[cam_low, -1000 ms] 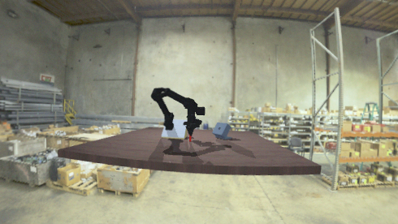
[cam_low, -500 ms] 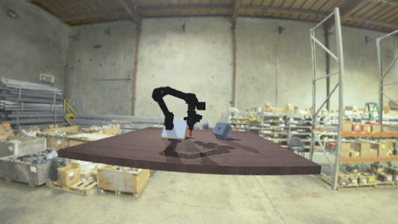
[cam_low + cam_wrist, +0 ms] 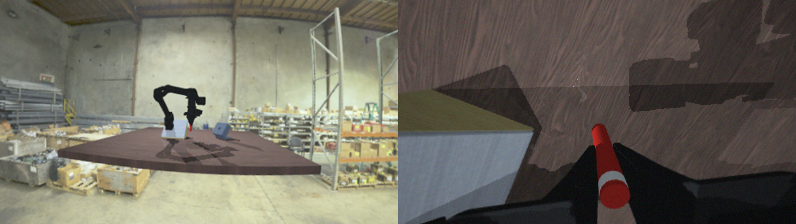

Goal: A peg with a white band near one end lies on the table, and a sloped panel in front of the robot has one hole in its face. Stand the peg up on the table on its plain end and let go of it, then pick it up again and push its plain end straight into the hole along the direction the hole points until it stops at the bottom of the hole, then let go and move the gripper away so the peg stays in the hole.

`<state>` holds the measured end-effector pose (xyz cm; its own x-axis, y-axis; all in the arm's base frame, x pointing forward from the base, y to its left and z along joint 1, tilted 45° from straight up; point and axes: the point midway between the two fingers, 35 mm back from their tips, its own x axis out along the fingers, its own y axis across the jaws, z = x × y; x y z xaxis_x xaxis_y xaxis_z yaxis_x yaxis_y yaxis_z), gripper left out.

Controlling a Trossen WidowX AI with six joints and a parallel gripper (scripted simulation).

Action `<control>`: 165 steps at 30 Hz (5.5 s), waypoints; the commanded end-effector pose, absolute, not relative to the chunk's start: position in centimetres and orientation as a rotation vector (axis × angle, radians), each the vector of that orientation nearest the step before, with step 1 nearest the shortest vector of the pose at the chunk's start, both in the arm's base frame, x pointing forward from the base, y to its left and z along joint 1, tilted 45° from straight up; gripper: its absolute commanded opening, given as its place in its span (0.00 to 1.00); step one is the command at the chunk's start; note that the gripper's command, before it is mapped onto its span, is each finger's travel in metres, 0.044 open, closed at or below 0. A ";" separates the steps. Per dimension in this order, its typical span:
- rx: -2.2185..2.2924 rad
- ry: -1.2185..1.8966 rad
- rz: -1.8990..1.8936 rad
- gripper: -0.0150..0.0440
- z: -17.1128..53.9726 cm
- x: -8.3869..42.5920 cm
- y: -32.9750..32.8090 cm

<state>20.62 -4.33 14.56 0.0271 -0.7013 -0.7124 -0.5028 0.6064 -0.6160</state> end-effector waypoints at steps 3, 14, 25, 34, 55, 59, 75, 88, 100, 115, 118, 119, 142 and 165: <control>-1.006 1.613 -0.171 0.25 14.1 21.0 -3.9; -0.982 1.573 -0.085 0.25 12.7 21.7 -3.2; -0.966 1.523 0.000 0.25 11.5 22.6 -2.4; -0.959 1.473 0.068 0.25 10.6 23.4 -1.8; -0.964 1.333 0.217 0.25 9.1 25.4 -0.3; -0.968 1.302 0.243 0.25 8.9 25.8 0.0; -0.995 1.170 0.340 0.25 8.4 27.4 1.1; -1.030 1.051 0.408 0.25 8.2 28.7 2.0; -1.071 0.933 0.461 0.25 8.4 29.8 2.8; -1.103 0.851 0.491 0.25 8.2 31.1 3.5; -1.107 0.841 0.494 0.25 8.0 31.4 3.6; -1.109 0.838 0.495 0.25 8.0 31.5 3.6; -1.141 0.761 0.517 0.25 6.6 33.9 4.2; -1.151 0.700 0.524 0.25 5.2 35.5 4.5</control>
